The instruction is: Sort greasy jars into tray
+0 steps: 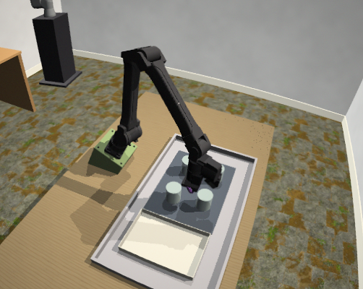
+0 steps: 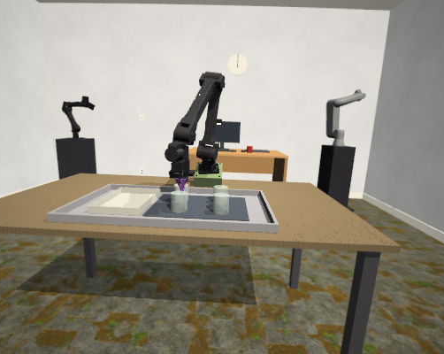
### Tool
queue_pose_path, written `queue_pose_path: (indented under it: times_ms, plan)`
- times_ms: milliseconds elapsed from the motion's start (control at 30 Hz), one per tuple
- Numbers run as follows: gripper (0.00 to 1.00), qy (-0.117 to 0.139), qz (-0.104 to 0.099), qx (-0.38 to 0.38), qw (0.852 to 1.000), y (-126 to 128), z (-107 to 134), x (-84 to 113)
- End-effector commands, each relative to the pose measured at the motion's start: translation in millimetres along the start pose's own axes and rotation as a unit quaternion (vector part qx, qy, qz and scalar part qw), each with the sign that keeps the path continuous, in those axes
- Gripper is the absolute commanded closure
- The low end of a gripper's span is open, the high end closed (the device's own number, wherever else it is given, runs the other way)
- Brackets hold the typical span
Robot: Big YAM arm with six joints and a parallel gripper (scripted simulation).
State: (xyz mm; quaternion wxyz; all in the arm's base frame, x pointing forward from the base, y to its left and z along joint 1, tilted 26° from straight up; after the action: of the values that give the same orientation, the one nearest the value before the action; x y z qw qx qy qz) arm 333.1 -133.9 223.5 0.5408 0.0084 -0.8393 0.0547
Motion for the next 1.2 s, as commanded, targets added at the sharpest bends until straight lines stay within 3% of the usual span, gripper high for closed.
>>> queue_pose_path:
  times_ms: [0, 1167]
  plan:
    - [1.00, -0.009, 0.005, 0.000, 1.000, -1.8, -12.5, 2.7]
    - [1.00, -0.009, 0.005, 0.000, 1.000, -2.8, -16.5, 2.8]
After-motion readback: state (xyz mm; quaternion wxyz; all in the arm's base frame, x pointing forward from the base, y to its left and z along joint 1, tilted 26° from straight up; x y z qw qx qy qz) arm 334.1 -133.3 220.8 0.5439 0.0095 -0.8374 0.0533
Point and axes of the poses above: the point where the finger pads meet when closed, its own x axis back along the fingers, its own y axis across the jaws, z = x × y, the point moved 8 cm from there along x, back along the fingers, and after that the axes turned 14 degrees about x, right-handed, at the moved point
